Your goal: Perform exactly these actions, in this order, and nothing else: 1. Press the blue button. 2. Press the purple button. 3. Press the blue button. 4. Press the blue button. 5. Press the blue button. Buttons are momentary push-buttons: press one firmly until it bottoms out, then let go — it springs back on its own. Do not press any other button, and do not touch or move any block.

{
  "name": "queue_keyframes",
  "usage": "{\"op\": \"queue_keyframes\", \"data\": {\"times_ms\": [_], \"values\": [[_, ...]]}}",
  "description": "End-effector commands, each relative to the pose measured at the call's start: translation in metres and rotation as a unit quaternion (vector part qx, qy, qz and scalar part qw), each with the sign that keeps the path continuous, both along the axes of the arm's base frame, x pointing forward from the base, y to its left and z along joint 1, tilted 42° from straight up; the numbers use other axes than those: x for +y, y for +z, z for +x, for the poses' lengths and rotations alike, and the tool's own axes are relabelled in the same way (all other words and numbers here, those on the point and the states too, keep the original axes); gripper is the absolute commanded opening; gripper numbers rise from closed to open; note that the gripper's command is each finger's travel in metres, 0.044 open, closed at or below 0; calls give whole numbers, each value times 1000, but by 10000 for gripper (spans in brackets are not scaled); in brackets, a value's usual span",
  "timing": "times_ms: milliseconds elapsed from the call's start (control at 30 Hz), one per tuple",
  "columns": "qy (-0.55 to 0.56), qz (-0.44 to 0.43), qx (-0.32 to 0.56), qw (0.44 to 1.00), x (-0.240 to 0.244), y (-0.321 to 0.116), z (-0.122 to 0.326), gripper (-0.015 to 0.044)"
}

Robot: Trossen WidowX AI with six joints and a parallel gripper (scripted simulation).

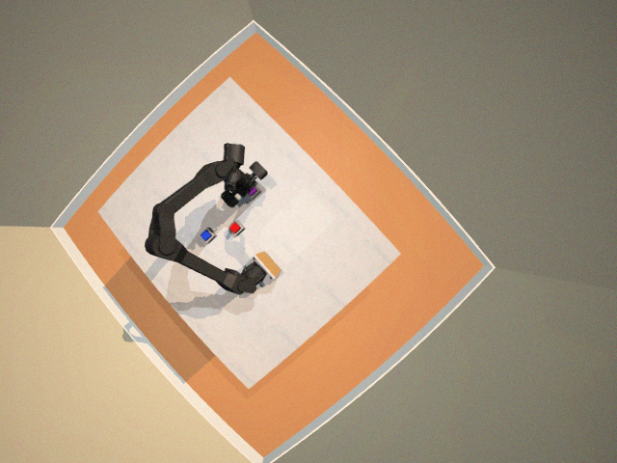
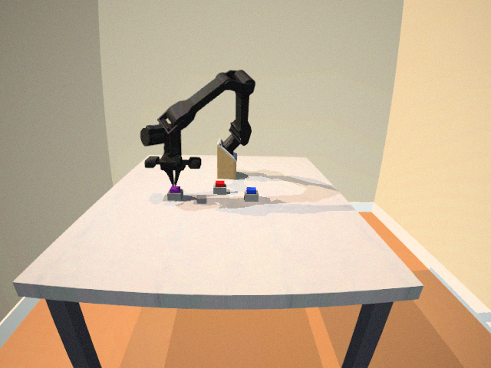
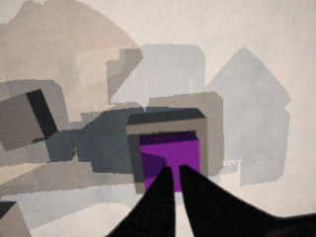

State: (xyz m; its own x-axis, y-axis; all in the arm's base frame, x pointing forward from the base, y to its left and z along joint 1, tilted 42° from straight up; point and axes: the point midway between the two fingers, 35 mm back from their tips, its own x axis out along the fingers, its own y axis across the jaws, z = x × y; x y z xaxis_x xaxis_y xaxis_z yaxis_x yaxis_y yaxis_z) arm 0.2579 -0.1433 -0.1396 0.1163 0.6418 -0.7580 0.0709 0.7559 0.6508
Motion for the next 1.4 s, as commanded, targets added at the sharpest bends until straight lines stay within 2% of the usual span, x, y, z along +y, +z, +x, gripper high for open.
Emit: {"op": "queue_keyframes", "data": {"times_ms": [0,800,933,1133,1267,1367], "values": [[-2,5,1,1000,6,-6,0,20],[-2,5,1,1000,11,-11,1,20],[-2,4,1,1000,-10,13,-3,20],[-2,4,1,1000,-14,17,-4,20],[-2,3,2,1000,-50,58,-10,20],[-2,3,2,1000,-52,61,-11,20]]}}
